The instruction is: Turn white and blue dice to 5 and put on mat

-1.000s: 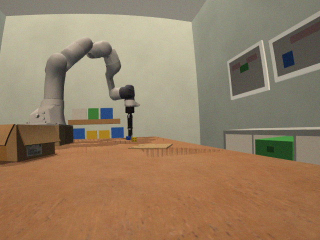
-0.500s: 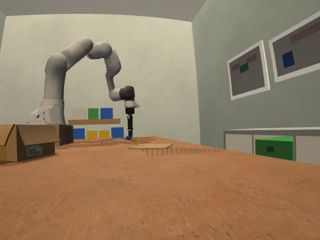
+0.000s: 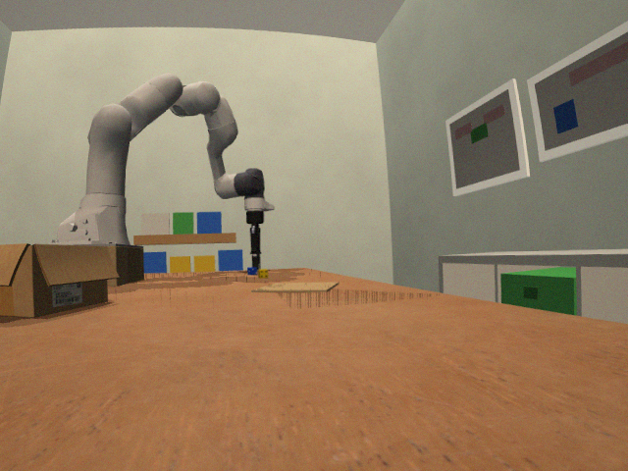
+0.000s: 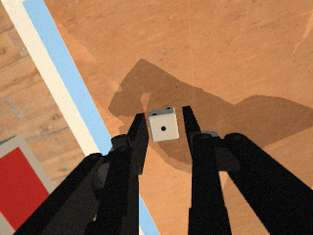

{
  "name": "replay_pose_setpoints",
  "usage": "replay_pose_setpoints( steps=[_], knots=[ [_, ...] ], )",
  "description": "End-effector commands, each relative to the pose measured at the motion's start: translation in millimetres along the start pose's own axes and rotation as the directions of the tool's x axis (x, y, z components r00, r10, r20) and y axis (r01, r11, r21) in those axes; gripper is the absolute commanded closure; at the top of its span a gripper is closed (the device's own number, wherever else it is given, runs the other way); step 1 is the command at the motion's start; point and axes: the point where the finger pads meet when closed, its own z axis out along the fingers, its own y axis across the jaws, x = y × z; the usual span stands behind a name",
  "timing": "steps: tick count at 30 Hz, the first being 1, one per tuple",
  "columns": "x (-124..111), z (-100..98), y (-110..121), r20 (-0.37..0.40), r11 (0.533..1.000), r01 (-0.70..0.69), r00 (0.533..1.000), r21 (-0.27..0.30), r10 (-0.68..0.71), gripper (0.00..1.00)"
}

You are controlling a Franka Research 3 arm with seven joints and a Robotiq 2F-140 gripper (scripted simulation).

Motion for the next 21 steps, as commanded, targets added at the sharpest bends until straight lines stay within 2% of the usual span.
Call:
replay_pose_setpoints(
  steps=[1,14,15,21],
  knots=[
    [1.4,-0.1,-1.1,-0.003,1.0,-0.004,1.0,0.003,0.004,0.68],
    [1.4,-0.1,-1.1,-0.003,1.0,-0.004,1.0,0.003,0.004,0.68],
    [1.4,-0.1,-1.1,-0.003,1.0,-0.004,1.0,0.003,0.004,0.79],
    [1.4,-0.1,-1.1,-0.003,1.0,-0.004,1.0,0.003,0.004,0.79]
  ],
)
